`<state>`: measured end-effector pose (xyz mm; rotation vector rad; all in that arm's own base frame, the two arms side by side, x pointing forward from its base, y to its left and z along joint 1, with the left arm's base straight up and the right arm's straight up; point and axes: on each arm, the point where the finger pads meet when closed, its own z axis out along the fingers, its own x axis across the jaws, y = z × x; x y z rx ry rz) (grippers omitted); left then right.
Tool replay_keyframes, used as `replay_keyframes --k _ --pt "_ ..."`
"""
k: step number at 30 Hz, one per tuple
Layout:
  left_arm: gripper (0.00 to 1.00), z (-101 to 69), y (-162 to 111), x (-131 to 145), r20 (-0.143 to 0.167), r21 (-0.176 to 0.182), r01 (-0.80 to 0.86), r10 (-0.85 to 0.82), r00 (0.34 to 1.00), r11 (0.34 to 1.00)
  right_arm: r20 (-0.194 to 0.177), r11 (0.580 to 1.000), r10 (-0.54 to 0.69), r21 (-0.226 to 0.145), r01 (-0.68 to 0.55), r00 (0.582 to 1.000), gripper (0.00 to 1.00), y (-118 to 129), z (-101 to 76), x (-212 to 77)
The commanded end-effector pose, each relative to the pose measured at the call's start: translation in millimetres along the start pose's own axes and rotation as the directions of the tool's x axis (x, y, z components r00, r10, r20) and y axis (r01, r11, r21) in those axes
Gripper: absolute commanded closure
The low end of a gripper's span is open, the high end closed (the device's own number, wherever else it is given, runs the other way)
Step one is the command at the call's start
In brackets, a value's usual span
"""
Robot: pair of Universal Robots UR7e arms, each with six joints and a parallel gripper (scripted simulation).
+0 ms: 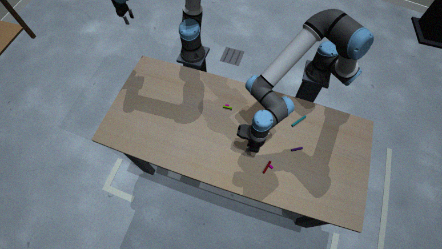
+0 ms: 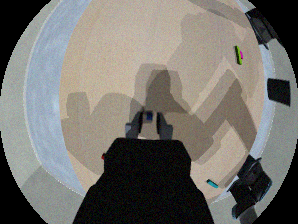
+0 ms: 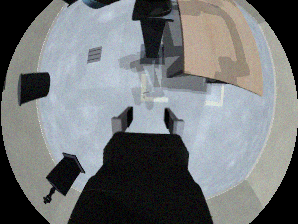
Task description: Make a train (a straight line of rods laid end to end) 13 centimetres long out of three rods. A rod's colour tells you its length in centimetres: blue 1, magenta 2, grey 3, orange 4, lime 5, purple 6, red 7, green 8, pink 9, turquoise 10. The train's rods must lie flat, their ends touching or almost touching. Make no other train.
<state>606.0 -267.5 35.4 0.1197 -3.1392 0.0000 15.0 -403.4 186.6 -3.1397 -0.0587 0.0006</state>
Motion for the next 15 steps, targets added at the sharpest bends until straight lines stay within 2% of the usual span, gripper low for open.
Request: replay_keyframes --k 1,15 --pt "0.46 -1.0 -0.3 -0.4 0.002 0.001 0.000 0.000 1.000 1.000 0.000 1.000 0.000 -0.001 0.000 1.000 0.00 0.3 -0.4 0.1" --pt "0.46 2.9 -0.3 -0.4 0.002 0.001 0.000 0.000 1.000 1.000 0.000 1.000 0.000 -0.001 0.000 1.000 0.00 0.3 -0.4 0.1"
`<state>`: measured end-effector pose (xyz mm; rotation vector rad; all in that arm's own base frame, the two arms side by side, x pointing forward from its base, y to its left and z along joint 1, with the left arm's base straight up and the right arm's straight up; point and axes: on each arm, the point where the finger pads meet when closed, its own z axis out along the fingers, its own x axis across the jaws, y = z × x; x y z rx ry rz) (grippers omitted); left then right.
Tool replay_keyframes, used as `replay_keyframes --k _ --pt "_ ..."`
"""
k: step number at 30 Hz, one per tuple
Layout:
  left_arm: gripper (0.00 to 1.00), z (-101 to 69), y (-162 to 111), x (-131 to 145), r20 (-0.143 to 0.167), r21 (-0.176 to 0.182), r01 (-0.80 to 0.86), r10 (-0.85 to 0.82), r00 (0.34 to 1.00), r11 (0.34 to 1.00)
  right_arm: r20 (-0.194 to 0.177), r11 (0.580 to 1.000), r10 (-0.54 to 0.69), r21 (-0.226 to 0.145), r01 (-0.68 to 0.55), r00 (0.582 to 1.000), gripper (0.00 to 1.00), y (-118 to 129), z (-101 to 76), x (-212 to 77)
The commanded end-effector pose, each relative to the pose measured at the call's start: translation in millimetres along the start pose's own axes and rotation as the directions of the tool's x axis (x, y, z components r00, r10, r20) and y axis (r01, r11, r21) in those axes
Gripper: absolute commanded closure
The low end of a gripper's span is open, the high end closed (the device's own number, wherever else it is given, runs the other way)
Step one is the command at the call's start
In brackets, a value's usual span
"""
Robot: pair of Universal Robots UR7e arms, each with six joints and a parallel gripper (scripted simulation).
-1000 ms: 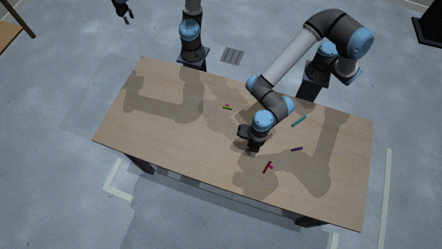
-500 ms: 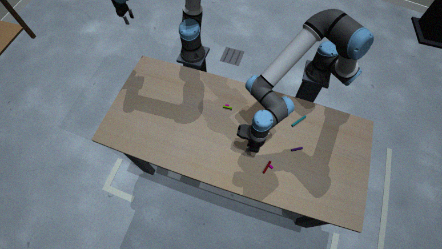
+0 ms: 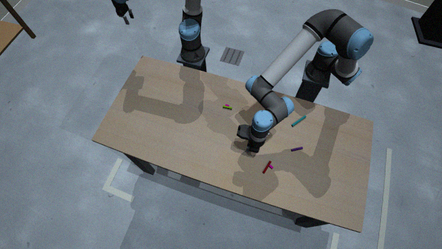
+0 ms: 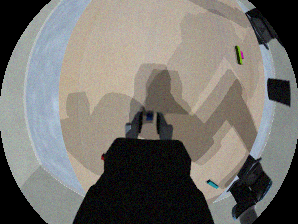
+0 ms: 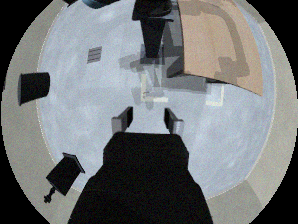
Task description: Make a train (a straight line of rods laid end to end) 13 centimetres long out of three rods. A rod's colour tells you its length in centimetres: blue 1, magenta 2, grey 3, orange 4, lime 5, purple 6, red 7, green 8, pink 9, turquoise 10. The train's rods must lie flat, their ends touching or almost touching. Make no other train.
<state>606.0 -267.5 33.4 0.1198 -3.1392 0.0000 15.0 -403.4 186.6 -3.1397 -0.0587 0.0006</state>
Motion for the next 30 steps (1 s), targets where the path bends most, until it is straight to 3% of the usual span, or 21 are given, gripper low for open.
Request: replay_keyframes --k 1,30 --pt "0.46 0.9 -0.3 -0.4 0.002 0.001 0.000 0.000 1.000 1.000 0.000 1.000 0.000 -0.001 0.000 1.000 0.00 0.3 -0.4 0.1" --pt "0.46 11.9 -0.3 -0.4 0.002 0.001 0.000 0.000 1.000 1.000 0.000 1.000 0.000 -0.001 0.000 1.000 0.00 0.3 -0.4 0.1"
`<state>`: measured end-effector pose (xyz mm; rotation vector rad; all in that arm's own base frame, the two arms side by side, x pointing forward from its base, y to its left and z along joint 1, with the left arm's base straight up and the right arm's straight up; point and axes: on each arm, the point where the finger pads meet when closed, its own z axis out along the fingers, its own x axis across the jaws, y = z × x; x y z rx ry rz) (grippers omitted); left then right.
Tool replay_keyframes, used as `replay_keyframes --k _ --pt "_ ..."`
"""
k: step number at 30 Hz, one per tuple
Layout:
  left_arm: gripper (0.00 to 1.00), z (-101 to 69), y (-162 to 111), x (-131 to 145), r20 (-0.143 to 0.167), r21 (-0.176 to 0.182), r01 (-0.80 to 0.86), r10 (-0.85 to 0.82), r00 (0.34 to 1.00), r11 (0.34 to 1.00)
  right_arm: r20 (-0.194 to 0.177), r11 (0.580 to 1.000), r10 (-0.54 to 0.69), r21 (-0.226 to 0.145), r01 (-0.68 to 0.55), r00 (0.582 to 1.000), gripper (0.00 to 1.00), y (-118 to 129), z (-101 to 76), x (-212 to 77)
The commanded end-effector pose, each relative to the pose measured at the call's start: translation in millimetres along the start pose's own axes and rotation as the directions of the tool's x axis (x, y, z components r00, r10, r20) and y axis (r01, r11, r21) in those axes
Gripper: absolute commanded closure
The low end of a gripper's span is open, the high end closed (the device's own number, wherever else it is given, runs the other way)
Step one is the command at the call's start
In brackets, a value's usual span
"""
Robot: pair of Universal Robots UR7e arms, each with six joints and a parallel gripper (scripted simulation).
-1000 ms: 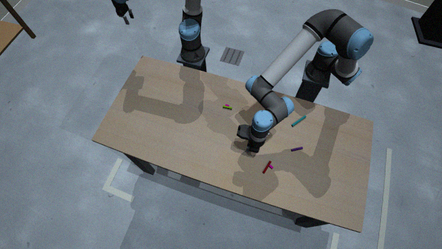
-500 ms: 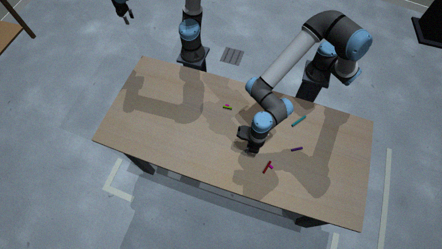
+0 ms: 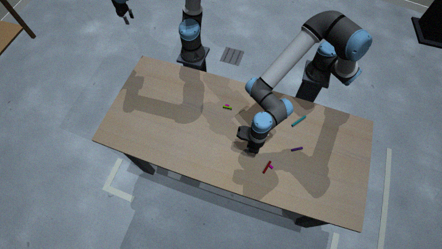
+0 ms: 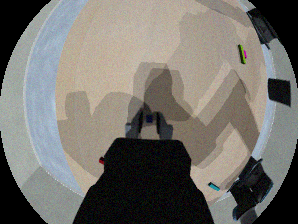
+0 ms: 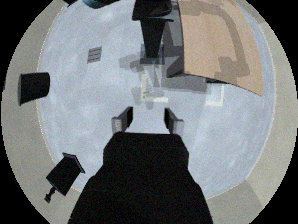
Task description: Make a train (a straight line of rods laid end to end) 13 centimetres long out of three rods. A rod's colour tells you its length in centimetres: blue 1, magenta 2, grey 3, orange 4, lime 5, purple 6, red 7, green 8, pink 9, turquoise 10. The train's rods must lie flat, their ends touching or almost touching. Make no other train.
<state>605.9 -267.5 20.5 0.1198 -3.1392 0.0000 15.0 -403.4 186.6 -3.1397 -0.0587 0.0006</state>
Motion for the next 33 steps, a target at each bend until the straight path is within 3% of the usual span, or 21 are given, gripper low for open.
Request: replay_keyframes --k 1,27,28,33 --pt "0.46 -1.0 -0.3 -0.4 0.002 0.001 0.000 0.000 1.000 1.000 0.000 1.000 0.000 -0.001 0.000 1.000 0.00 0.3 -0.4 0.1" --pt "0.46 -1.0 -0.3 -0.4 0.002 0.001 0.000 0.000 1.000 1.000 0.000 1.000 0.000 -0.001 0.000 1.000 0.00 0.3 -0.4 0.1" --pt "0.76 -1.0 -0.3 -0.4 0.002 0.001 0.000 0.000 1.000 1.000 0.000 1.000 0.000 -0.001 0.000 1.000 0.00 0.3 -0.4 0.1" --pt "0.76 -1.0 -0.3 -0.4 0.002 0.001 0.000 0.000 1.000 1.000 0.000 1.000 0.000 -0.001 0.000 1.000 0.00 0.3 -0.4 0.1"
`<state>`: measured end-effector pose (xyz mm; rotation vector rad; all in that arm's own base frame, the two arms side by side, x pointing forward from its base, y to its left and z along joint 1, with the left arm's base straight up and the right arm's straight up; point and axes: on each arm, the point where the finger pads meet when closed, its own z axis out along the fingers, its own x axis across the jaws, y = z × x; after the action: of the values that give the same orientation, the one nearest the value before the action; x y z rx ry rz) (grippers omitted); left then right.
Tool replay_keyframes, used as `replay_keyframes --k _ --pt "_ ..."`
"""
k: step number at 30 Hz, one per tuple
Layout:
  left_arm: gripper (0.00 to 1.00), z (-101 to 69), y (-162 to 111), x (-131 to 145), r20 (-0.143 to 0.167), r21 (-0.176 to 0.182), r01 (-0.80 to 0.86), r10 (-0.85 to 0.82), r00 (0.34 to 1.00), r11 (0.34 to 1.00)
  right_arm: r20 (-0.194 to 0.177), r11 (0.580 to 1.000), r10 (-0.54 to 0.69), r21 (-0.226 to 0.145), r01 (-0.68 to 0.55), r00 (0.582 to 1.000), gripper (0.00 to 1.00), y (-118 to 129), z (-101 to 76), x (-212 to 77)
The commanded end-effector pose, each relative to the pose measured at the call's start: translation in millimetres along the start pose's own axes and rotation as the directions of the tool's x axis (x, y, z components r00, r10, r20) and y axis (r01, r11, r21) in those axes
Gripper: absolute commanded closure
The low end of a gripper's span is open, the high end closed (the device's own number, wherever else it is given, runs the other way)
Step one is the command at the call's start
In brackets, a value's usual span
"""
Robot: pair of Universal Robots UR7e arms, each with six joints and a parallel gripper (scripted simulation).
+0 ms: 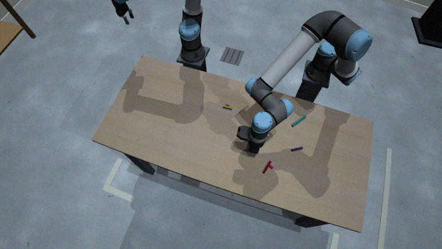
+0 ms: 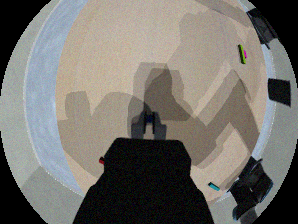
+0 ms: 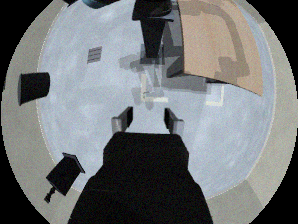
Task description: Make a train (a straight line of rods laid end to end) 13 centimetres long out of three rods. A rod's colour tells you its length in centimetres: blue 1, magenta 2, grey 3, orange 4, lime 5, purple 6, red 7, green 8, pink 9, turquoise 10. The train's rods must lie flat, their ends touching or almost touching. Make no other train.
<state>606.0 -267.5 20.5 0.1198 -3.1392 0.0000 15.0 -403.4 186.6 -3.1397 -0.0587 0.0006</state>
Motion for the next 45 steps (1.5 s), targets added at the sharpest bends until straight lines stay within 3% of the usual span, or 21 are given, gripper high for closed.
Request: replay_keyframes --k 1,31,35,39,41,45 --pt "0.76 -1.0 -0.3 -0.4 0.002 0.001 0.000 0.000 1.000 1.000 0.000 1.000 0.000 -0.001 0.000 1.000 0.00 0.3 -0.4 0.1" --pt "0.76 -2.6 -0.3 -0.4 0.002 0.001 0.000 0.000 1.000 1.000 0.000 1.000 0.000 -0.001 0.000 1.000 0.00 0.3 -0.4 0.1" --pt "0.76 -16.6 -0.3 -0.4 0.002 0.001 0.000 0.000 1.000 1.000 0.000 1.000 0.000 -0.001 0.000 1.000 0.00 0.3 -0.4 0.1" --pt "0.76 -43.9 -0.3 -0.4 0.002 0.001 0.000 0.000 1.000 1.000 0.000 1.000 0.000 -0.001 0.000 1.000 0.00 0.3 -0.4 0.1" --pt "0.76 -43.9 -0.3 -0.4 0.002 0.001 0.000 0.000 1.000 1.000 0.000 1.000 0.000 -0.001 0.000 1.000 0.00 0.3 -0.4 0.1" --pt "0.76 -74.0 -0.3 -0.4 0.002 0.001 0.000 0.000 1.000 1.000 0.000 1.000 0.000 -0.001 0.000 1.000 0.00 0.3 -0.4 0.1"
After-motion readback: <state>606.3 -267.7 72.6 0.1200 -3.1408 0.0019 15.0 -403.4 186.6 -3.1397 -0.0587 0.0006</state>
